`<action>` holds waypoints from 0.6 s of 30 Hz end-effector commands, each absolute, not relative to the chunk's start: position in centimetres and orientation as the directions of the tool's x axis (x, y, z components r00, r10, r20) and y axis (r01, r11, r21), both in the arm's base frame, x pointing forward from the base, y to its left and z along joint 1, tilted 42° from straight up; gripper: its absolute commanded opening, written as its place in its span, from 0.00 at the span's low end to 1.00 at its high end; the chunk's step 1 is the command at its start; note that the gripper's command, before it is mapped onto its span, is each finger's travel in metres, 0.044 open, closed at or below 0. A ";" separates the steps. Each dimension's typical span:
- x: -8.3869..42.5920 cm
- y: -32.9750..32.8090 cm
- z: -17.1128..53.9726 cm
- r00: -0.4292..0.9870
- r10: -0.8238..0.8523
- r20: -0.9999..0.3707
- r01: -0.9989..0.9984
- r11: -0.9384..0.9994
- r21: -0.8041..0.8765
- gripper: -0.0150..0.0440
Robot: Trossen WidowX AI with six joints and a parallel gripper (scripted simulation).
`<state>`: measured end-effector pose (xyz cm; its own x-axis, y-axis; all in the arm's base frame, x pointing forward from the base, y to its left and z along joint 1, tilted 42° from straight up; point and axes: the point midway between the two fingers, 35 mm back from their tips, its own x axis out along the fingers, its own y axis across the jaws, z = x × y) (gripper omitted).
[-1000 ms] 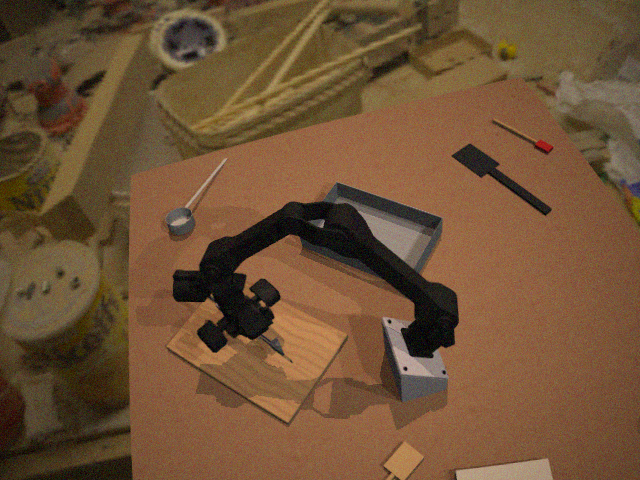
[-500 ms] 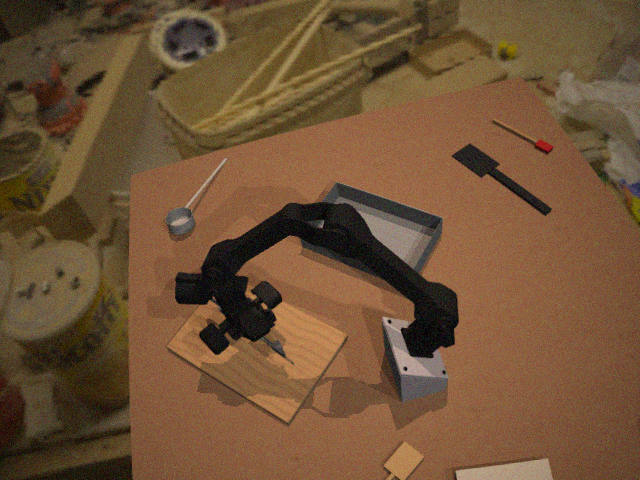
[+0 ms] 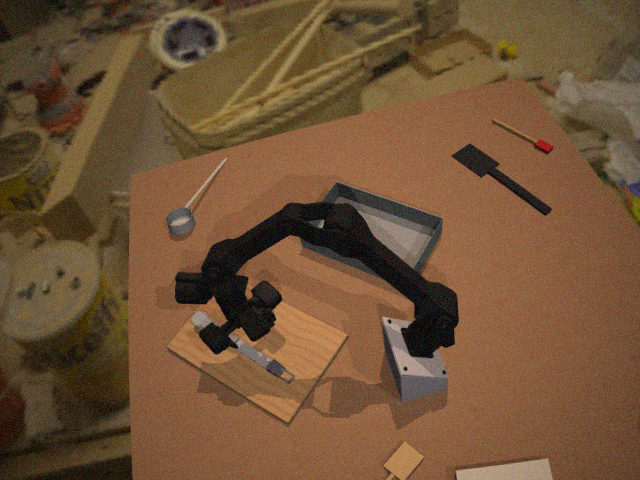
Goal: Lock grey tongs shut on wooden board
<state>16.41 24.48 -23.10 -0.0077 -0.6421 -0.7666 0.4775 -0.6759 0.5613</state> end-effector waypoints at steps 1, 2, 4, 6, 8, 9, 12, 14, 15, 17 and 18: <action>16.4 24.5 -23.1 -0.009 -0.641 -0.767 0.478 -0.677 0.560 1.00; 16.3 24.6 -22.9 -0.009 -0.641 -0.767 0.478 -0.677 0.560 1.00; 15.6 24.9 -21.8 -0.009 -0.640 -0.768 0.479 -0.677 0.559 1.00; 14.4 25.3 -20.0 -0.009 -0.639 -0.769 0.480 -0.677 0.557 1.00; 12.7 25.6 -17.5 -0.009 -0.638 -0.770 0.482 -0.677 0.556 1.00; 11.7 25.7 -16.2 -0.010 -0.638 -0.770 0.484 -0.677 0.555 1.00; 8.7 25.3 -12.2 -0.011 -0.640 -0.768 0.487 -0.675 0.555 1.00; 6.7 24.7 -9.7 -0.011 -0.642 -0.766 0.488 -0.672 0.557 1.00; 5.9 24.3 -8.8 -0.011 -0.644 -0.765 0.489 -0.671 0.558 1.00; 5.3 24.0 -8.0 -0.011 -0.645 -0.764 0.489 -0.670 0.558 1.00; 5.3 24.0 -8.0 -0.011 -0.645 -0.764 0.489 -0.670 0.558 1.00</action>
